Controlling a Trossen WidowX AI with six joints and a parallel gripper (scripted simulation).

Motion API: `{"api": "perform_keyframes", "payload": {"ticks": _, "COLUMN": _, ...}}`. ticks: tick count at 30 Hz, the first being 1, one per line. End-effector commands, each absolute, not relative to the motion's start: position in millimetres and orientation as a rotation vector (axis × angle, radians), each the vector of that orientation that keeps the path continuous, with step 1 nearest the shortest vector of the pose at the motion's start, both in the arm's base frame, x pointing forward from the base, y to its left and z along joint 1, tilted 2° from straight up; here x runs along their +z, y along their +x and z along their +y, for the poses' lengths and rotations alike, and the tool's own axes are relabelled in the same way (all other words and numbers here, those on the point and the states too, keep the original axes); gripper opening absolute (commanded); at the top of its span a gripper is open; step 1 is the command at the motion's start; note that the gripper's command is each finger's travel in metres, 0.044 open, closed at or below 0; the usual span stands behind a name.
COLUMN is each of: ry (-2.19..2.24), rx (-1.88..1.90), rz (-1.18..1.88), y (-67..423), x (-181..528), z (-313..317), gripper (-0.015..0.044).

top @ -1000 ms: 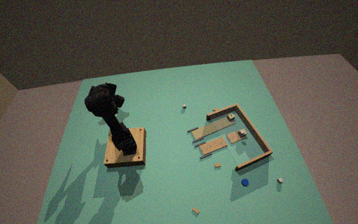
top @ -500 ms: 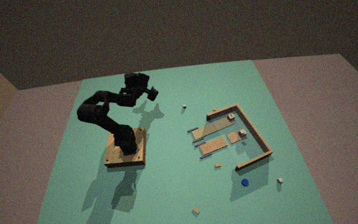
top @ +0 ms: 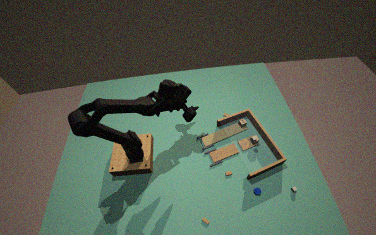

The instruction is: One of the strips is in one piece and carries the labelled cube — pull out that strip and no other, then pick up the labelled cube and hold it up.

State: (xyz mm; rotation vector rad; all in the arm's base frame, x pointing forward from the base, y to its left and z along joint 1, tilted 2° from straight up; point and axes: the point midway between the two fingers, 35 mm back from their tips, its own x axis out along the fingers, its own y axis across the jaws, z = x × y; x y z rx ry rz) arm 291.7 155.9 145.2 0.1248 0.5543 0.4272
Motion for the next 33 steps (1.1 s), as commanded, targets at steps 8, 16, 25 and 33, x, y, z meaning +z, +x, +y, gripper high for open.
{"api": "perform_keyframes", "payload": {"ticks": 8, "ry": 0.070, "rx": -0.017, "rz": 0.577, "y": 310, "x": 170, "z": -13, "gripper": 0.0400}}
{"api": "perform_keyframes", "payload": {"ticks": 16, "ry": 0.066, "rx": -0.076, "rz": 0.586, "y": 305, "x": 173, "z": -35, "gripper": 0.0400}}
{"api": "perform_keyframes", "payload": {"ticks": 25, "ry": 0.058, "rx": -0.058, "rz": 0.655, "y": 312, "x": 168, "z": -31, "gripper": 0.0321}}
{"api": "perform_keyframes", "payload": {"ticks": 33, "ry": -0.003, "rx": 0.048, "rz": 1.033, "y": 344, "x": 132, "z": -4, "gripper": 0.0111}}
